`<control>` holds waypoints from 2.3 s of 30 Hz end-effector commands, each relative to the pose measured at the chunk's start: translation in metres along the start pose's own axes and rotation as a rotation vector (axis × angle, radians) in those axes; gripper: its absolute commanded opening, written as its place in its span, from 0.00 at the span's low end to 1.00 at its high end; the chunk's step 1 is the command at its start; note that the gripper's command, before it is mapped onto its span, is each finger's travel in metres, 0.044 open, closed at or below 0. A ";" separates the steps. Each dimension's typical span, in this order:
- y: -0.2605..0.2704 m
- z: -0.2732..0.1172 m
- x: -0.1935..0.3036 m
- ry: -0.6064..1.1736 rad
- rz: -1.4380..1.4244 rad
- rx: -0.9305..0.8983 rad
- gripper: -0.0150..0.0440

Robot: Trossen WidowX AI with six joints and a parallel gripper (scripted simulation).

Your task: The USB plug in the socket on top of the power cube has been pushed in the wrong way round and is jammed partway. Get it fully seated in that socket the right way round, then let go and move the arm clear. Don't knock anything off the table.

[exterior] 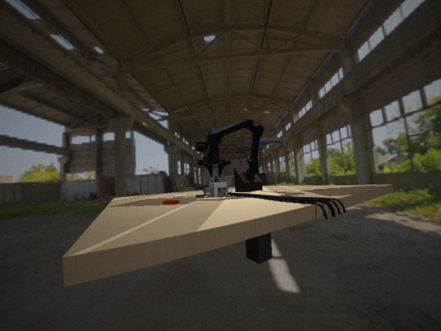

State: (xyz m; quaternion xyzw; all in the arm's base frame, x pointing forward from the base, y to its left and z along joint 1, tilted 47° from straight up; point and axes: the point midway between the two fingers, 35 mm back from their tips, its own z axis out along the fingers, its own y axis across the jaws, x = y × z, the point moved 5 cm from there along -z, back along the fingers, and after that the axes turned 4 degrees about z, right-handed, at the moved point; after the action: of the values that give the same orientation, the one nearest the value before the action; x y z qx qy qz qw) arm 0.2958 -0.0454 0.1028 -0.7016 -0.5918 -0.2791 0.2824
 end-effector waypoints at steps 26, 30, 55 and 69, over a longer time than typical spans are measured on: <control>0.000 0.000 0.000 0.000 0.000 0.000 0.25; 0.000 -0.003 0.000 0.000 0.000 0.000 0.25; 0.000 -0.020 0.000 0.000 0.000 0.000 0.25; 0.000 -0.029 0.000 -0.001 0.000 0.000 0.25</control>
State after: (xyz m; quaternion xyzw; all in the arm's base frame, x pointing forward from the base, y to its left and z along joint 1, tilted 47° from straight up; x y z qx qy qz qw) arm 0.2934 -0.0646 0.1207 -0.7032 -0.5885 -0.2790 0.2849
